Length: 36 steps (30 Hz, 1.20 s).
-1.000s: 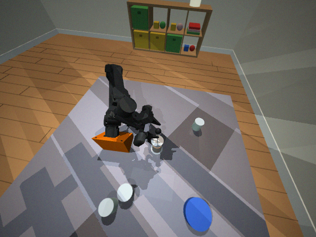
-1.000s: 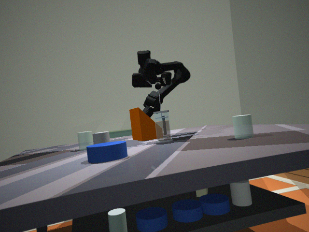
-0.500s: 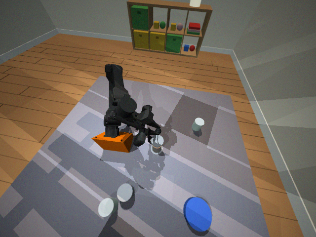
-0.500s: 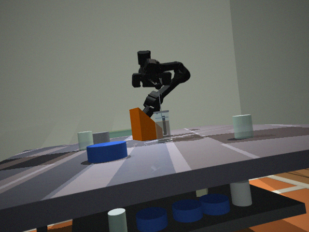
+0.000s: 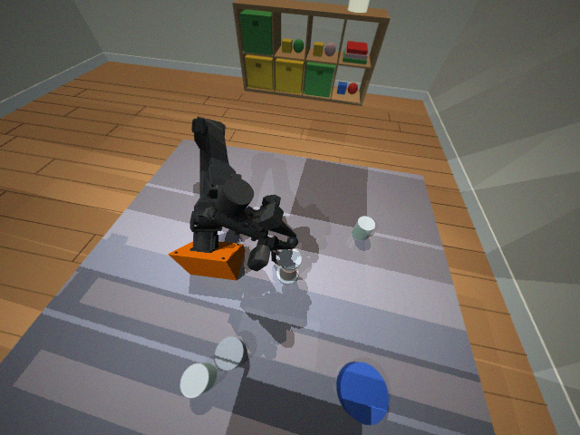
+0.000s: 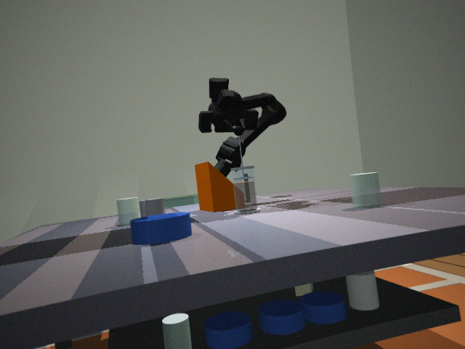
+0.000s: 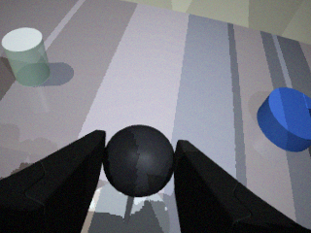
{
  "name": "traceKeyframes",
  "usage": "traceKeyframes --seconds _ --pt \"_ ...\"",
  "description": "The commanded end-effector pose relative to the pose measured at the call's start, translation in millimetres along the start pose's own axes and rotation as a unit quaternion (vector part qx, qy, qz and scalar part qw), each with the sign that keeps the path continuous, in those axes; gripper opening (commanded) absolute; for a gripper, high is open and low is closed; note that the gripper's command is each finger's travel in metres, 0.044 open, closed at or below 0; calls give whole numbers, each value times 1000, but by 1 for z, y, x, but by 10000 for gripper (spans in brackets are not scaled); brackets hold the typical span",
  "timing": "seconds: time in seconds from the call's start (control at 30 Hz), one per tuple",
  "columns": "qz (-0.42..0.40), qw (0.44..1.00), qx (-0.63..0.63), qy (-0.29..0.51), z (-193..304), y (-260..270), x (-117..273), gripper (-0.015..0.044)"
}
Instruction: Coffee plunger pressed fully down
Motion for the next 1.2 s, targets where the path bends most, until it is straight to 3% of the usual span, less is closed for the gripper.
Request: traceKeyframes --seconds 0.0,1.17 --pt "7 1000 -5 12 13 -4 -8 114" --pt "6 1000 -6 10 58 -10 -45 114"
Point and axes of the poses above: the point midway between the two fingers, 35 mm back from their tips, its own x axis back along the fingers, its own y axis across the jaws, z = x × y, the point moved 6 cm from there along x, back along the fingers, and after that the axes turned 2 degrees about -x, right-handed, at the moved point
